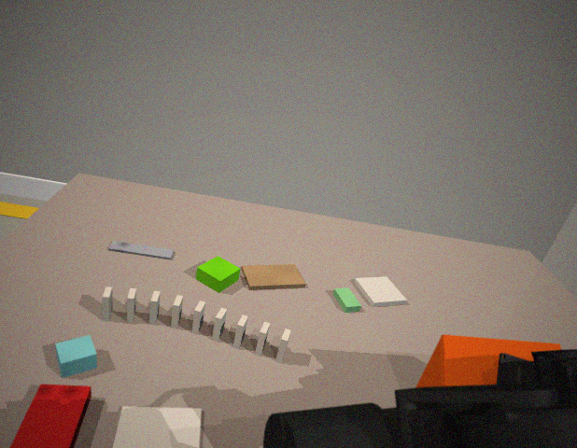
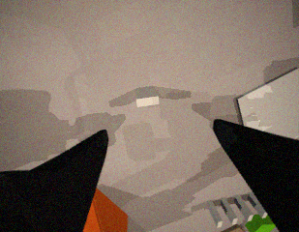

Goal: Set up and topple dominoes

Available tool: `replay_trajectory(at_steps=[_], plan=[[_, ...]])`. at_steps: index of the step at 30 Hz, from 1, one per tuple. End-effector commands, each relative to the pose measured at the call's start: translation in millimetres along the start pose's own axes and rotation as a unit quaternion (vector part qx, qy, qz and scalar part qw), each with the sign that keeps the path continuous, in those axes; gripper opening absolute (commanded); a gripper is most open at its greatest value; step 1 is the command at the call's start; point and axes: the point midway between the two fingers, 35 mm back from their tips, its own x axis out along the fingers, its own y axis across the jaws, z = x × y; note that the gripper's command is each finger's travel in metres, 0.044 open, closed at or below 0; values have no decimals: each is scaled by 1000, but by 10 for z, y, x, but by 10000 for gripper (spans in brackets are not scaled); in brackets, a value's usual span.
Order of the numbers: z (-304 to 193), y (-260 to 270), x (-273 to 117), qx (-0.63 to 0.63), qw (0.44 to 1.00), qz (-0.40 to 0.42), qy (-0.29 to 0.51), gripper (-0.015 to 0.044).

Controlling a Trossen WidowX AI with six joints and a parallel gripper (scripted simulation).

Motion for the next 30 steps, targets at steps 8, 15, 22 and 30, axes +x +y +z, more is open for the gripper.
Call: replay_trajectory(at_steps=[8,15,22,30], plan=[[57,33,195,-21,999,22,-21,440],[72,73,608,-21,999,23,-23,440],[84,78,681,-21,999,23,-23,440],[87,85,755,-21,999,23,-23,387]])
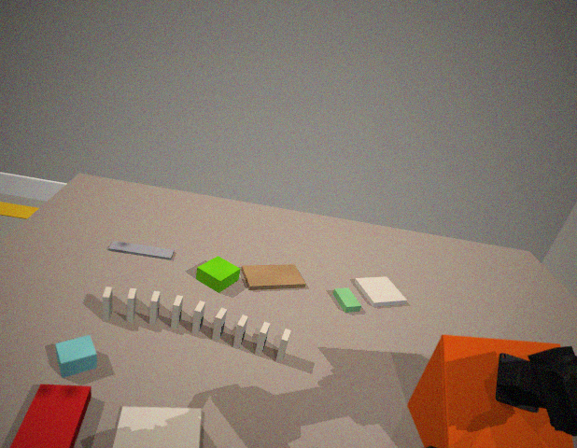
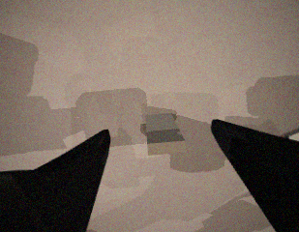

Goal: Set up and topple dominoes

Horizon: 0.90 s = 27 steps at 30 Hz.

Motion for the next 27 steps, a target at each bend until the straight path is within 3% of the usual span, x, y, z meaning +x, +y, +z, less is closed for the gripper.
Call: replay_trajectory(at_steps=[1,11,21,27], plan=[[-18,-3,24,4,1000,-1,3,361],[-18,-3,24,4,1000,-1,3,107],[-17,-10,-3,4,1000,-1,3,107],[-9,-78,-907,2,1000,-1,9,107]])
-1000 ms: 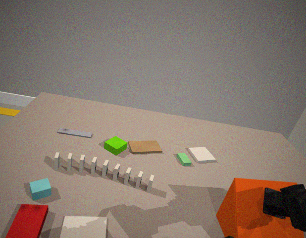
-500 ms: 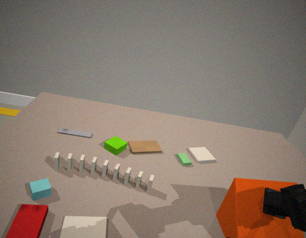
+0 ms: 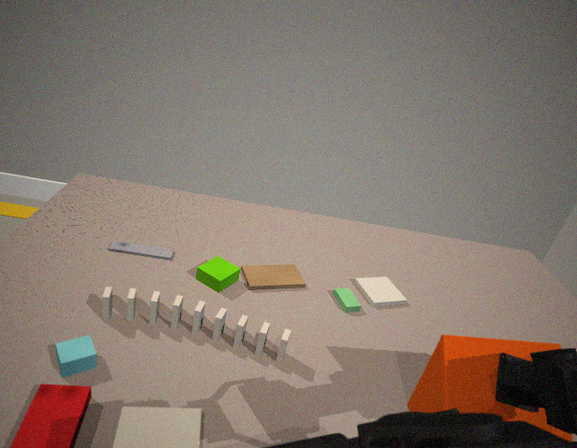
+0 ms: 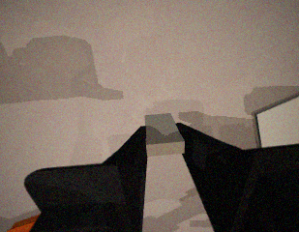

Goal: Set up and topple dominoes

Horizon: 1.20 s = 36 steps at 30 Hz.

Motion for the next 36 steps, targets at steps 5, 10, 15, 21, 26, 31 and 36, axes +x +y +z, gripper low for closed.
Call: replay_trajectory(at_steps=[5,10,15,21,26,31,36], plan=[[2,72,-894,-4,1000,-2,-10,107],[-19,51,-895,2,1000,-3,-10,107],[-649,-445,-916,183,983,-17,5,107],[-1677,-850,-951,424,905,-25,10,107],[-2575,-914,-933,602,798,-17,3,107],[-3154,-825,-873,706,708,-4,-5,107],[-3155,-828,-853,706,708,-4,-5,107]])
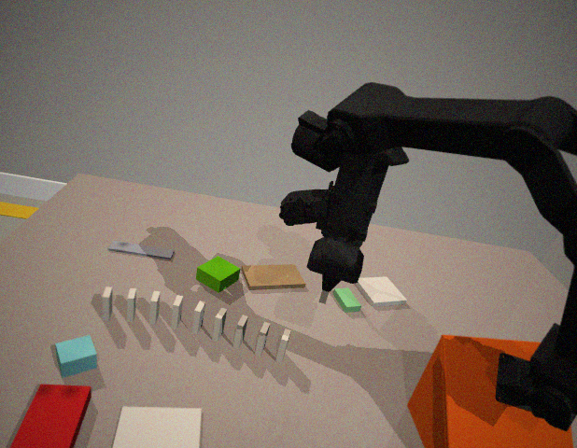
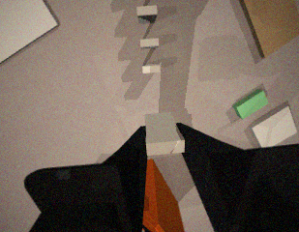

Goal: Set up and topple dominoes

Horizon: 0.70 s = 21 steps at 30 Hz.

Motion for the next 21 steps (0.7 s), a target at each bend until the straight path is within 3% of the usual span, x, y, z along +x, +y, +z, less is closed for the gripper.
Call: replay_trajectory(at_steps=[1,21], plan=[[11,0,65,7,1000,-3,4,107],[19,1,1210,7,1000,-2,4,107]])
